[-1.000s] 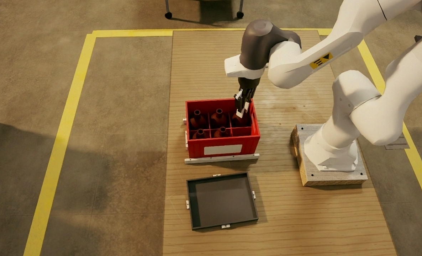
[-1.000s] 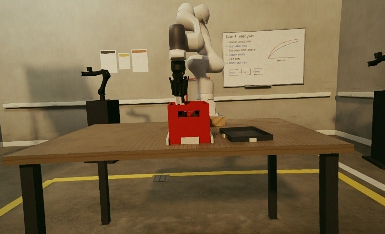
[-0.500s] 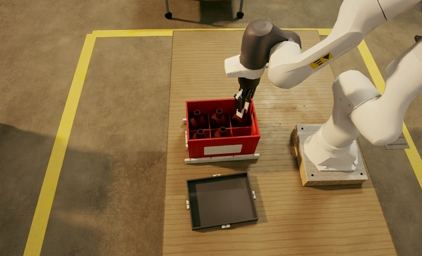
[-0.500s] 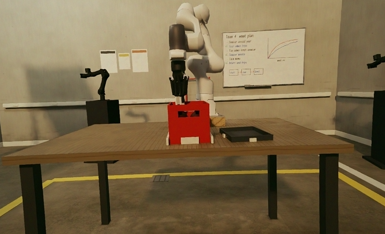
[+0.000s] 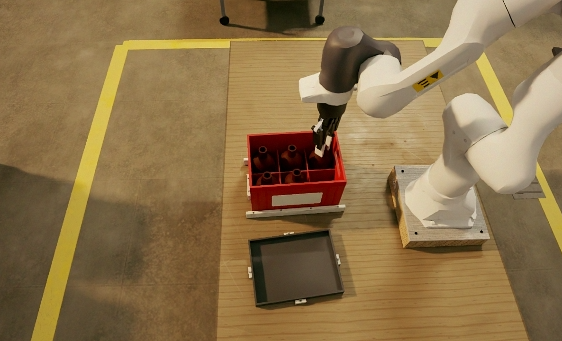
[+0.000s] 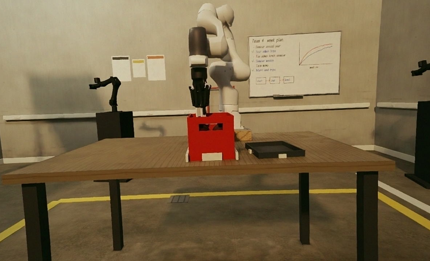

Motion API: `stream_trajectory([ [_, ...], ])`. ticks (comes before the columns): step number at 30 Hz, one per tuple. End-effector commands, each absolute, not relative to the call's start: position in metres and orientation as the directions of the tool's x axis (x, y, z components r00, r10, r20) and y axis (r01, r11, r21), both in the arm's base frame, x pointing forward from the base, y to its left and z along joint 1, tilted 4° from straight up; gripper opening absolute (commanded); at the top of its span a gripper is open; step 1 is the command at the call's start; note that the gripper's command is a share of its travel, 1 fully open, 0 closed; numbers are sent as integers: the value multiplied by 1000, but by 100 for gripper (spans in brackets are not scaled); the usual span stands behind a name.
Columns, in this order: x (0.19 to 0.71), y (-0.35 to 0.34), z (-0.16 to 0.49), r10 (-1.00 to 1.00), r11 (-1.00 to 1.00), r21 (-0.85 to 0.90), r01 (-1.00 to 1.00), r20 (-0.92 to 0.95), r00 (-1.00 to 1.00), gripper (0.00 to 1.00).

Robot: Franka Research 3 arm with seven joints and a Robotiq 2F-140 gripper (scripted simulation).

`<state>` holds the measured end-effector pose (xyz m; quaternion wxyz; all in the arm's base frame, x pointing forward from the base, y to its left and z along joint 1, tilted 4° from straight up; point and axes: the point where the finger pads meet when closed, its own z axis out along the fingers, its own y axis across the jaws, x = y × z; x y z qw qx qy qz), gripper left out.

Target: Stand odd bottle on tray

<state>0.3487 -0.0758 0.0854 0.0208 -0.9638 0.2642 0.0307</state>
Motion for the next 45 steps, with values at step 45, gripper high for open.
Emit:
stream_trajectory([
  [45,348,-76,84,-505,-862,-23,-507,-71,860,44],
])
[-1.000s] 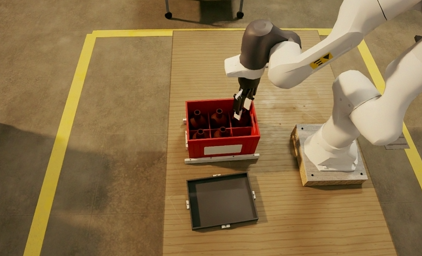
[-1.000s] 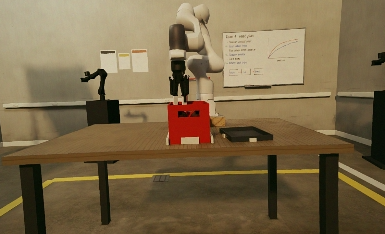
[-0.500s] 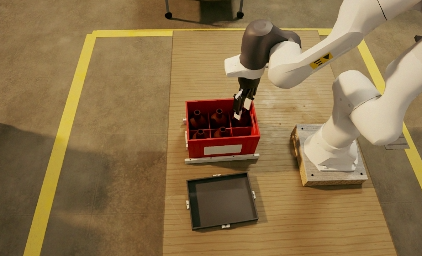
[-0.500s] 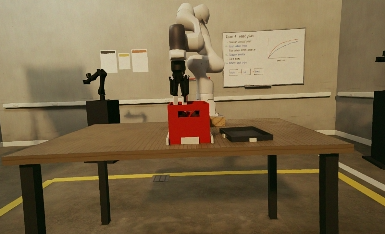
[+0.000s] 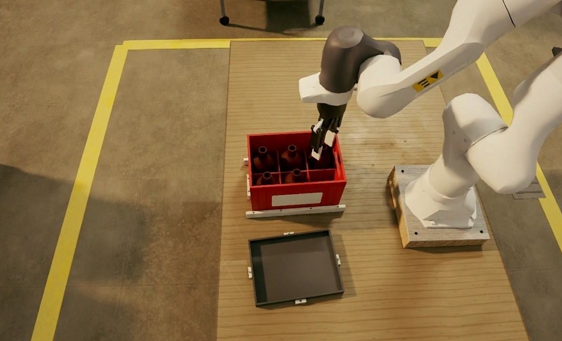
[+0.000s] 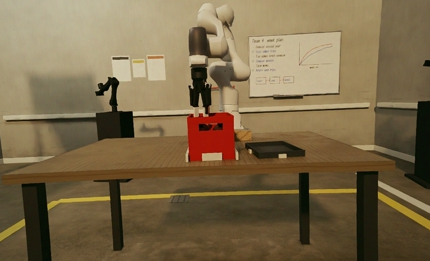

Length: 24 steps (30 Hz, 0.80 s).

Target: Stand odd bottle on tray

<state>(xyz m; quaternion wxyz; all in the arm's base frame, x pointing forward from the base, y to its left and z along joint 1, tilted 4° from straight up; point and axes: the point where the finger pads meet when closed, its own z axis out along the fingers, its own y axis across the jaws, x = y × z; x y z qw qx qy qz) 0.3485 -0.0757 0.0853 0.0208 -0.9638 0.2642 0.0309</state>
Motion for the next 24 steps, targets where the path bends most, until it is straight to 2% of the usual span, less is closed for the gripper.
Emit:
stream_trajectory([
  [1,348,-76,84,-505,-862,-23,-507,-71,860,44],
  [24,350,-78,123,-505,-862,-23,-507,-71,860,44],
])
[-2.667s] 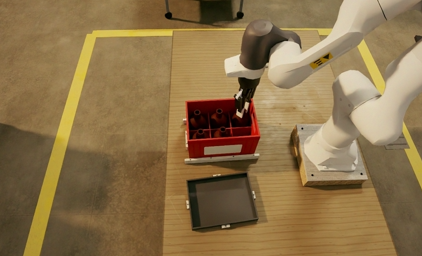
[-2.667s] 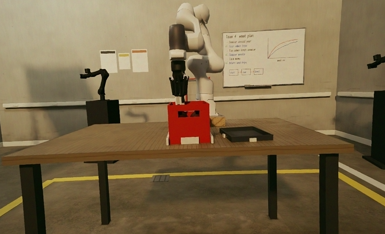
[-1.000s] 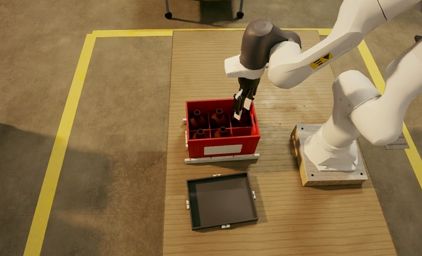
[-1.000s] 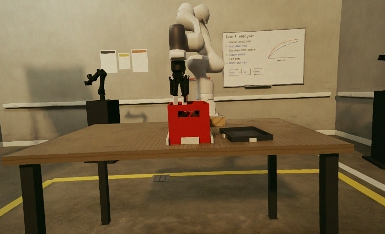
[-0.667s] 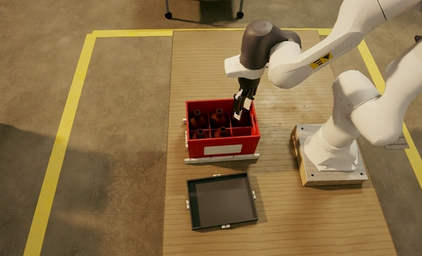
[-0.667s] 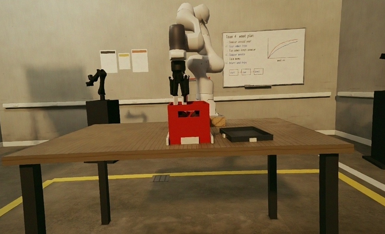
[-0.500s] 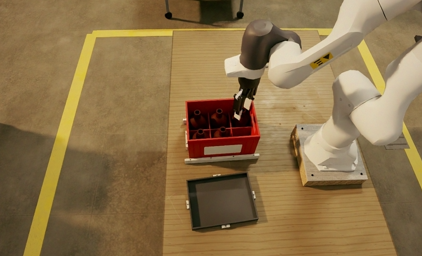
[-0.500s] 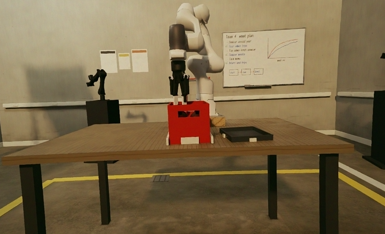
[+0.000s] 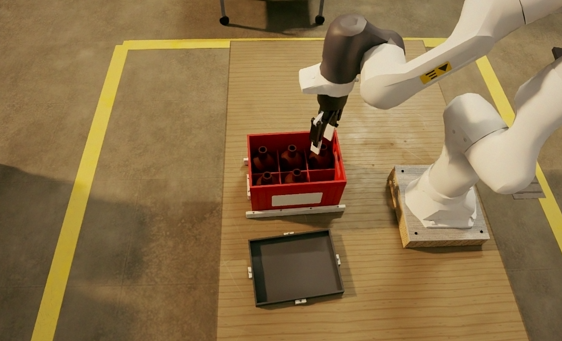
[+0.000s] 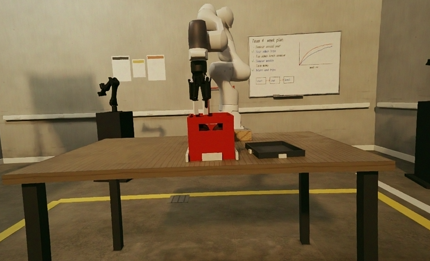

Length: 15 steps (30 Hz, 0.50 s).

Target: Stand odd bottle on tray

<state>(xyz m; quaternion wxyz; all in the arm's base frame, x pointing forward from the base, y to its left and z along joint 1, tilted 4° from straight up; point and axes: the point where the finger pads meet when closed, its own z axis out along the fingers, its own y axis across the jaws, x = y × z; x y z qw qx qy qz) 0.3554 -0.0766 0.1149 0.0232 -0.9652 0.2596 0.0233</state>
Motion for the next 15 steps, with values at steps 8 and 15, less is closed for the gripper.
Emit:
stream_trajectory([
  [8,351,-79,151,-505,-862,-23,-507,-71,860,44],
  [15,352,-80,164,-505,-862,-23,-507,-71,860,44],
])
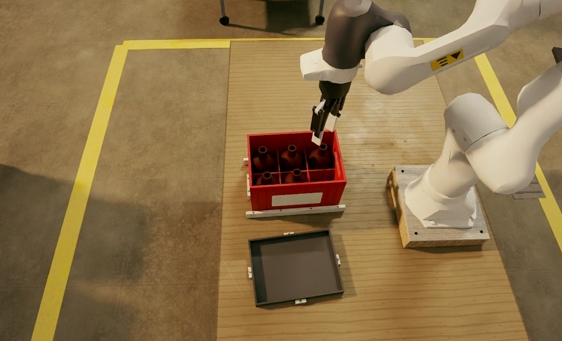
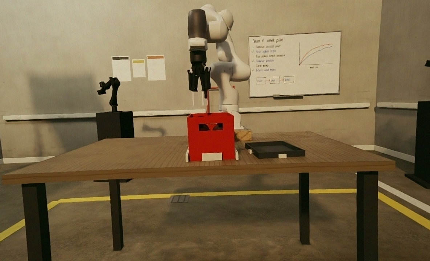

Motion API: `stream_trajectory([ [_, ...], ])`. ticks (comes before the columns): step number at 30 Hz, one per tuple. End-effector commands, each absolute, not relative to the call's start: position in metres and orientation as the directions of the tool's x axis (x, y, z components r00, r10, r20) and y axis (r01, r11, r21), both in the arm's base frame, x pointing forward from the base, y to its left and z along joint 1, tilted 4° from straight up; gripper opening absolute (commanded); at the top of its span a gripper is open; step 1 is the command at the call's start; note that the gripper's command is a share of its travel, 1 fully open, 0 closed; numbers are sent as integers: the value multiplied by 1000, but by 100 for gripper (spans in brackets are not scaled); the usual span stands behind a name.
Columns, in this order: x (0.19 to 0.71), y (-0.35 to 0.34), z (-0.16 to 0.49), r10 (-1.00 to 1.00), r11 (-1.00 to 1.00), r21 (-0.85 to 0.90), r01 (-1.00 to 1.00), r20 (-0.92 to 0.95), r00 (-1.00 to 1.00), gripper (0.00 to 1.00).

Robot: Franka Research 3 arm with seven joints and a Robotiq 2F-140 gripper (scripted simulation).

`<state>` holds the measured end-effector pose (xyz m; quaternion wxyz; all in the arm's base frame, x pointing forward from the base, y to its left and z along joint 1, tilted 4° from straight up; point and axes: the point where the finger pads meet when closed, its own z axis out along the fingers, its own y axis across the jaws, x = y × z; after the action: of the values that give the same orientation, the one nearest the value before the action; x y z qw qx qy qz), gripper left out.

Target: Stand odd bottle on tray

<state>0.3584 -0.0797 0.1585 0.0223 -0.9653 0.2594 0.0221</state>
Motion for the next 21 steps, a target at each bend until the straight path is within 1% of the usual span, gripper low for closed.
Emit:
stream_trajectory([
  [1,352,-80,165,-505,-862,-23,-507,-71,860,44],
  [10,352,-80,171,-505,-862,-23,-507,-71,860,44],
  [11,352,-80,171,-505,-862,-23,-507,-71,860,10],
  [21,352,-80,171,-505,-862,-23,-507,-71,860,10],
])
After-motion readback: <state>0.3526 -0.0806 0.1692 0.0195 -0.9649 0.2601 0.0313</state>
